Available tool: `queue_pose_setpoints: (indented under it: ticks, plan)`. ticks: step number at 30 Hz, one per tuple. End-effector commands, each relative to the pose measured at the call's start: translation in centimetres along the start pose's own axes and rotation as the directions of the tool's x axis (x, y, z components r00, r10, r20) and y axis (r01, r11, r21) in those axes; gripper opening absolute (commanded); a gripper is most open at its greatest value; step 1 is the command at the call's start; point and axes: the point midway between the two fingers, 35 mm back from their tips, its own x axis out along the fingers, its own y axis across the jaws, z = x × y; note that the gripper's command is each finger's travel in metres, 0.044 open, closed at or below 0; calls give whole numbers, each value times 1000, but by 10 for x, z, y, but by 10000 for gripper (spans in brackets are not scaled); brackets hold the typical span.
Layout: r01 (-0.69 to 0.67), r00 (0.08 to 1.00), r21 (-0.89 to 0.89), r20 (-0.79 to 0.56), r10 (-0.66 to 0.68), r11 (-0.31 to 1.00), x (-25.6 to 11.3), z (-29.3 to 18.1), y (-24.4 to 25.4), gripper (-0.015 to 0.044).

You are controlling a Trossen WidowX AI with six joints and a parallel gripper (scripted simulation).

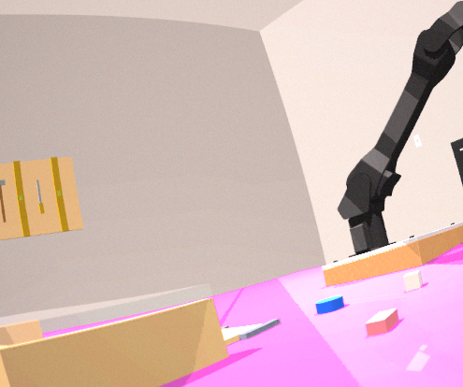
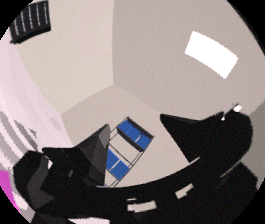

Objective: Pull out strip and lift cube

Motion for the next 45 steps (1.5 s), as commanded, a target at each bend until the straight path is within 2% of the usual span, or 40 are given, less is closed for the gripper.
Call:
queue_pose_setpoints:
  ticks: [1,11,21,27,33,39,45]
  plan:
    - [0,1000,1,-7,0,1000,-1,-2,-2,400]
    - [20,944,36,-331,-7,999,-68,-97,-101,400]
    - [136,749,47,-659,-71,990,-184,-159,-211,400]
    - [240,571,14,-811,-129,971,-266,-168,-269,400]
    - [355,357,-53,-915,-188,933,-355,-158,-317,400]
    - [467,120,-157,-964,-239,870,-446,-129,-352,400]
    - [560,-115,-291,-954,-275,776,-532,-81,-372,400]
